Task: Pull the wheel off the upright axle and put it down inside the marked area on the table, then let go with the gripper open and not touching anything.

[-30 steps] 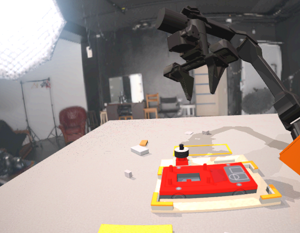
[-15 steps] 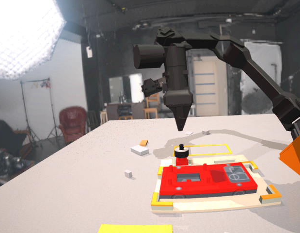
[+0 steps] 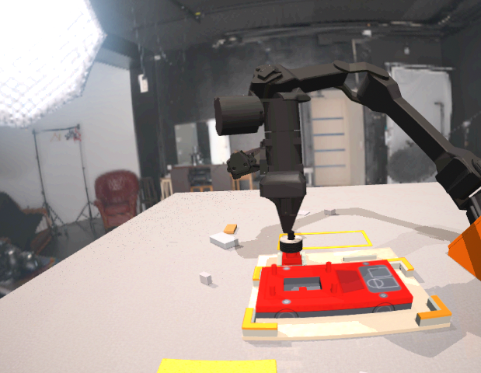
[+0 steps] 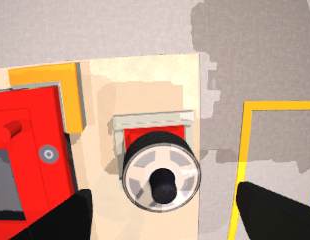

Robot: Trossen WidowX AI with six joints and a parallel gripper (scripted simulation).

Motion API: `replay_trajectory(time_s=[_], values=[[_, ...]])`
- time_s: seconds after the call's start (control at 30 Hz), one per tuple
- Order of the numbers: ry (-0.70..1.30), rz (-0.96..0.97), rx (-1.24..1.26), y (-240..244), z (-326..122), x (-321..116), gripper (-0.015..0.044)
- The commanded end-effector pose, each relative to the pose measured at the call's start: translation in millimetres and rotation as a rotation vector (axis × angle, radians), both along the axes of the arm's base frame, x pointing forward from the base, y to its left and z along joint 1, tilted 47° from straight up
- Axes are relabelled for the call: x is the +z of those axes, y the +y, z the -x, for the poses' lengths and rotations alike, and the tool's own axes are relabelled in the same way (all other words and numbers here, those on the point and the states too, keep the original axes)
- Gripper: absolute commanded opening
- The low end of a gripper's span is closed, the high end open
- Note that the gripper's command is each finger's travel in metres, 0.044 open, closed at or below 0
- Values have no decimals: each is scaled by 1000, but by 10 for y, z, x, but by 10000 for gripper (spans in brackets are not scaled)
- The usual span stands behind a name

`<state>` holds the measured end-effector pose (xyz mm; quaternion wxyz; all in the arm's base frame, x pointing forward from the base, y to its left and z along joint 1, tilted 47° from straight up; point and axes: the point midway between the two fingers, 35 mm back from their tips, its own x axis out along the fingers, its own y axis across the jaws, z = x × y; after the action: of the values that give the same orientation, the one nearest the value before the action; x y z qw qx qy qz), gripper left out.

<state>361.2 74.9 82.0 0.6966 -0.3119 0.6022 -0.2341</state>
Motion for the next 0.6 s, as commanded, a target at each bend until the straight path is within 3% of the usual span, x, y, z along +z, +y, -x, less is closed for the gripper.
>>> replay_trajectory(time_s=[0.0, 0.17, 0.3, 0.57], values=[[1, 7, 3, -156, -14, -137, 300], [1, 9, 3, -259, -11, -239, 300], [7, 6, -7, -232, -1, -214, 195], [7, 6, -7, -232, -1, -214, 142]])
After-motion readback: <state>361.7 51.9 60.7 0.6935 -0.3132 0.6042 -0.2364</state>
